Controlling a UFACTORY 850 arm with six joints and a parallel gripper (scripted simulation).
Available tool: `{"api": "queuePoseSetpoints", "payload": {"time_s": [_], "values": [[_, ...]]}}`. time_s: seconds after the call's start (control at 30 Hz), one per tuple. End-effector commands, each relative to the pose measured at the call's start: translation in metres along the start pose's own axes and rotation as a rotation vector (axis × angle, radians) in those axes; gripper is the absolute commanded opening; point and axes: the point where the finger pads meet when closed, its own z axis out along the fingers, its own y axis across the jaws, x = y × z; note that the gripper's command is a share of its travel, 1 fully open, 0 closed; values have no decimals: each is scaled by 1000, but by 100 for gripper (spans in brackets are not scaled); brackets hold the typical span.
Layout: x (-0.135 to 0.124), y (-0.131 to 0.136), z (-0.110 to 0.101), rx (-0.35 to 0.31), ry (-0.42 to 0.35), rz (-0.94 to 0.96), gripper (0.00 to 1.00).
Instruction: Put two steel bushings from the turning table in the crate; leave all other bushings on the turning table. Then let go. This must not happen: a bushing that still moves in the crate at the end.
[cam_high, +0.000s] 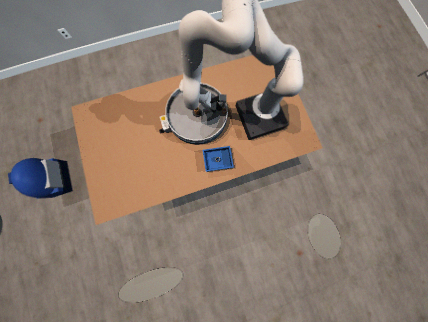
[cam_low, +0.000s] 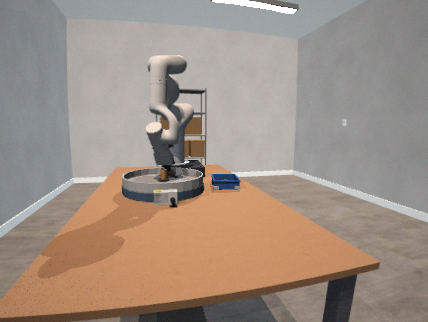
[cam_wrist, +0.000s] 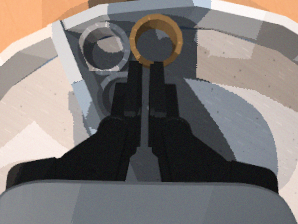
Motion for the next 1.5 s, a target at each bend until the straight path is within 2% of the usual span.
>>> {"api": "queuePoseSetpoints", "payload": {"time_s": [0.0, 1.17, 1.47], "values": [[0, 0, -1, 1, -1, 0, 0], [0, 0, -1, 1, -1, 0, 0], [6, 0, -9, 1, -1, 0, 0]]}}
